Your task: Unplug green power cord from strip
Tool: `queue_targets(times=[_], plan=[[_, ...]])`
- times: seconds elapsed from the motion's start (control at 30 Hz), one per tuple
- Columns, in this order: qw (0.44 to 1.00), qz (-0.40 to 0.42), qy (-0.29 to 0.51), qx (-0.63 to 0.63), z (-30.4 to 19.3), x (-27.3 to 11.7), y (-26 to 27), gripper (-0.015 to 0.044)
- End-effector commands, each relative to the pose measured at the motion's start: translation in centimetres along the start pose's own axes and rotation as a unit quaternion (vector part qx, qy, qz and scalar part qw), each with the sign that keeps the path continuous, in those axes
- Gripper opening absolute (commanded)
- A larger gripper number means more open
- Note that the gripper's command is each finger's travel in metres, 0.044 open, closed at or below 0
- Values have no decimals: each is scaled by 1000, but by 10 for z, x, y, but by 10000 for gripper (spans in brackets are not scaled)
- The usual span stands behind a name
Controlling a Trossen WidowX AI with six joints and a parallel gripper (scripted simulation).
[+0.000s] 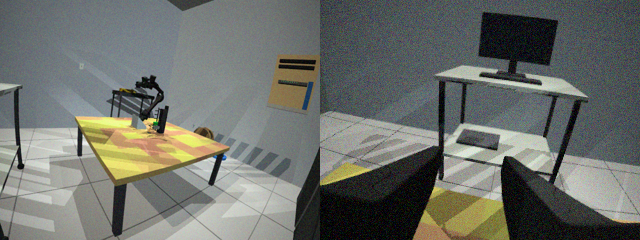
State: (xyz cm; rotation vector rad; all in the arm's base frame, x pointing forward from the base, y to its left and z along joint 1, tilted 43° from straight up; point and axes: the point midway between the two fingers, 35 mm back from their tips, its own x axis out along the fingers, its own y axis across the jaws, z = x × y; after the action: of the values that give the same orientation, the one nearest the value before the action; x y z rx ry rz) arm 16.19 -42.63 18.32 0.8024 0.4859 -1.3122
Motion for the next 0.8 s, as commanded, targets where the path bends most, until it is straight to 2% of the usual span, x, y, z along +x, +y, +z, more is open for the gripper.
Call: queue_targets(times=[0.0, 0.3, 0.6, 0.7, 0.77], plan=[[992, 30, 120, 3, -69, 4, 26, 160], [927, 38, 374, 20, -208, -32, 59, 160], [793, -53, 605, 55, -322, -117, 58, 160], [746, -97, 655, 68, -344, -145, 54, 160], [742, -100, 659, 69, -346, -148, 54, 160]])
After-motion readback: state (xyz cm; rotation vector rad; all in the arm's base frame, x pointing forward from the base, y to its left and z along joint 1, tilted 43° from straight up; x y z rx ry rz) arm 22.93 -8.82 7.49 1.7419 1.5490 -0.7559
